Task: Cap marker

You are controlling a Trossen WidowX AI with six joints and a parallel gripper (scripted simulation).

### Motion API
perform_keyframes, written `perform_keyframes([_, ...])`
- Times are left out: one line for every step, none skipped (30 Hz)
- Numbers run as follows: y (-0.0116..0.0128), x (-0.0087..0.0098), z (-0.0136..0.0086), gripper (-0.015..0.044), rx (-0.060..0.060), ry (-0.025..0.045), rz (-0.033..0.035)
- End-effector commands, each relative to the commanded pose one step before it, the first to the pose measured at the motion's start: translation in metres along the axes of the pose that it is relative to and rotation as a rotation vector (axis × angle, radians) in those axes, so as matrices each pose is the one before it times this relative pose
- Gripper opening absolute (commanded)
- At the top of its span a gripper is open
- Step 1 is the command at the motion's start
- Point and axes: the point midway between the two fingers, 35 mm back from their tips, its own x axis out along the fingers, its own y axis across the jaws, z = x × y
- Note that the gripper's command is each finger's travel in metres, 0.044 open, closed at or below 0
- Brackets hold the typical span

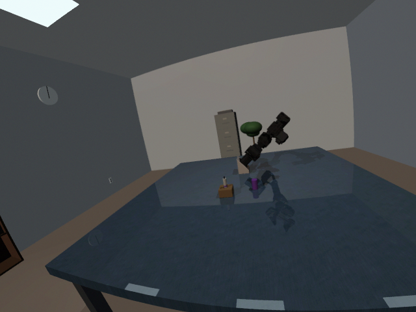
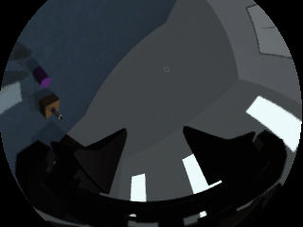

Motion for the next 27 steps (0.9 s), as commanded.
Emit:
perform_keyframes([0.00107,0.00101,0.00027,0.0374,-0.0011,-0.00195,0.00976])
perform_keyframes([0.00323,0.00300,0.00078,0.0347,-0.0029,-0.00587,0.02930])
perform_keyframes([0.00536,0.00497,0.00122,0.0321,-0.0040,-0.00990,0.04883])
perform_keyframes([0.00650,0.00612,0.00137,0.0295,-0.0033,-0.01240,0.06005])
perform_keyframes([0.00635,0.00617,0.00122,0.0269,-0.0015,-0.01269,0.06002])
perform_keyframes([0.00619,0.00620,0.00107,0.0249,0.0002,-0.01299,0.05989])
perform_keyframes([0.00601,0.00623,0.00092,0.0249,0.0020,-0.01332,0.05971])
perform_keyframes([0.00583,0.00624,0.00077,0.0249,0.0037,-0.01368,0.05949])
perform_keyframes([0.00563,0.00625,0.00062,0.0249,0.0055,-0.01406,0.05921])
perform_keyframes([0.00542,0.00624,0.00048,0.0249,0.0072,-0.01447,0.05889])
perform_keyframes([0.00474,0.00599,0.00064,0.0249,0.0093,-0.01695,0.05844])
perform_keyframes([0.00453,0.00599,0.00049,0.0249,0.0112,-0.01748,0.05825])
perform_keyframes([0.00428,0.00594,0.00033,0.0249,0.0130,-0.01795,0.05774])
perform_keyframes([0.00403,0.00589,0.00018,0.0249,0.0148,-0.01843,0.05717])
perform_keyframes([0.00377,0.00582,0.00003,0.0249,0.0165,-0.01894,0.05656])
perform_keyframes([0.00349,0.00574,-0.00012,0.0249,0.0182,-0.01947,0.05589])
perform_keyframes([0.00321,0.00564,-0.00026,0.0249,0.0199,-0.02000,0.05518])
perform_keyframes([0.00292,0.00554,-0.00039,0.0249,0.0215,-0.02056,0.05443])
perform_keyframes([0.00262,0.00542,-0.00052,0.0249,0.0231,-0.02112,0.05363])
perform_keyframes([0.00231,0.00529,-0.00065,0.0249,0.0246,-0.02170,0.05280])
perform_keyframes([0.00219,0.00470,-0.00071,0.0249,0.0244,-0.02138,0.05177])
perform_keyframes([0.00189,0.00455,-0.00079,0.0249,0.0259,-0.02211,0.05103])
perform_keyframes([0.00157,0.00438,-0.00087,0.0249,0.0272,-0.02278,0.05009])
perform_keyframes([0.00125,0.00419,-0.00094,0.0249,0.0285,-0.02345,0.04913])
perform_keyframes([0.00093,0.00400,-0.00100,0.0249,0.0298,-0.02412,0.04814])
perform_keyframes([0.00060,0.00379,-0.00105,0.0249,0.0310,-0.02478,0.04713])
perform_keyframes([0.00027,0.00358,-0.00109,0.0249,0.0322,-0.02544,0.04609])
